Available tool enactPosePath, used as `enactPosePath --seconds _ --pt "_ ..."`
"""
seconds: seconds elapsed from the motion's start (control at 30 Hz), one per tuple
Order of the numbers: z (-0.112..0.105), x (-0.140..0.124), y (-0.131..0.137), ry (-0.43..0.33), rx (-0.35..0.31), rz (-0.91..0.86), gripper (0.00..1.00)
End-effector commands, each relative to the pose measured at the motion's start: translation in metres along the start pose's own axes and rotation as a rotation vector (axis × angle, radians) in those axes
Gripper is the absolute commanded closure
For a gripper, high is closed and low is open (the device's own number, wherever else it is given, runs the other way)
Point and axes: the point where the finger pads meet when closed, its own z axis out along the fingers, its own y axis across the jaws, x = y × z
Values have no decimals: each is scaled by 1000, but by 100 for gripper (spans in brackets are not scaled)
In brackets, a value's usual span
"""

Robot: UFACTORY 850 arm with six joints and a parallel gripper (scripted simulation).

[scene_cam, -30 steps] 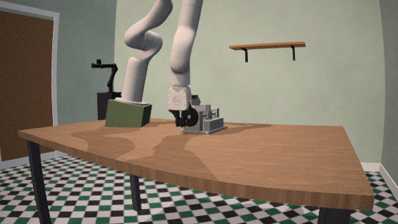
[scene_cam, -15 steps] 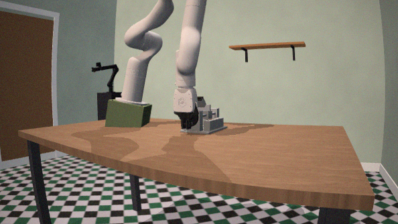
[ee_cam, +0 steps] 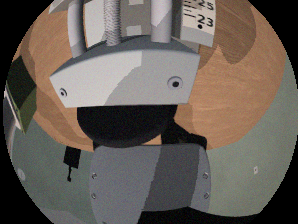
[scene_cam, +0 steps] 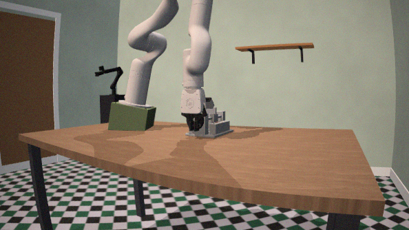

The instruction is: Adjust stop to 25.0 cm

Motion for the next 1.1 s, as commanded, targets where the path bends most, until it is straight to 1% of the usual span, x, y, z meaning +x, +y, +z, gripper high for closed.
enactPosePath --seconds 0.0,0.37,0.73,0.93,1.0,1.07 --pt "-4 0 4 4 6 0 94" --pt "-13 0 8 4 6 0 94" --pt "-29 0 9 4 6 0 94" --pt "-39 0 4 4 6 0 94" --pt "-48 0 -5 4 6 0 94" --pt "-51 0 -11 4 6 0 94"
